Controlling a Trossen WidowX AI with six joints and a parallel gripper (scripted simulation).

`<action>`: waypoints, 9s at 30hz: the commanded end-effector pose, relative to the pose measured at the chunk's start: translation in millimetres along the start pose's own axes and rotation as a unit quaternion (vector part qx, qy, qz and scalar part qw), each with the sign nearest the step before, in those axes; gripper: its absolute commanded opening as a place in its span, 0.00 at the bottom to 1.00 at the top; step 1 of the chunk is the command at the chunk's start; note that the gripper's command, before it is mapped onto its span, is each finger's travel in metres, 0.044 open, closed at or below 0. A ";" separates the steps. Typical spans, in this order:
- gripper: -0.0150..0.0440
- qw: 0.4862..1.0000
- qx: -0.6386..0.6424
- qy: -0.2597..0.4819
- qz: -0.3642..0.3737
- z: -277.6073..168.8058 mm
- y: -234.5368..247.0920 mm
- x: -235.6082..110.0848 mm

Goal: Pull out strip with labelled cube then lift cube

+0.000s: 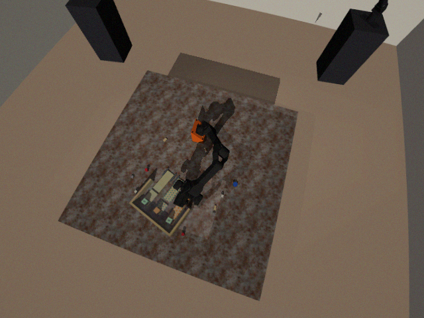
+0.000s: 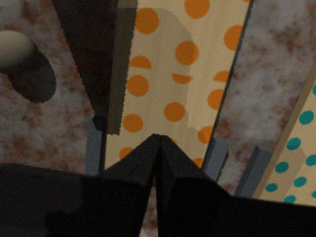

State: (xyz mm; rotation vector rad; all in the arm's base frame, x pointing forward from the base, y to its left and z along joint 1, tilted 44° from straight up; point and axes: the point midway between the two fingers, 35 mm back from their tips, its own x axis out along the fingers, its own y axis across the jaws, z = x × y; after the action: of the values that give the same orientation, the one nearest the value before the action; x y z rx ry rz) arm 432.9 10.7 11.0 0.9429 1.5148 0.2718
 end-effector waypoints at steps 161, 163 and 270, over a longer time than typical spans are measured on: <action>0.25 1.000 0.002 0.006 0.002 -183.6 4.2 6.5; 0.25 1.000 -0.003 -0.009 0.003 -174.9 5.8 -1.6; 0.59 0.998 -0.058 0.000 -0.001 25.1 2.6 -8.6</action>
State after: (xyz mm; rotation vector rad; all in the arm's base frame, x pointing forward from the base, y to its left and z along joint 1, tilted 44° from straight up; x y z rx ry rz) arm 455.9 -2.1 13.5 0.8484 1.4846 0.3552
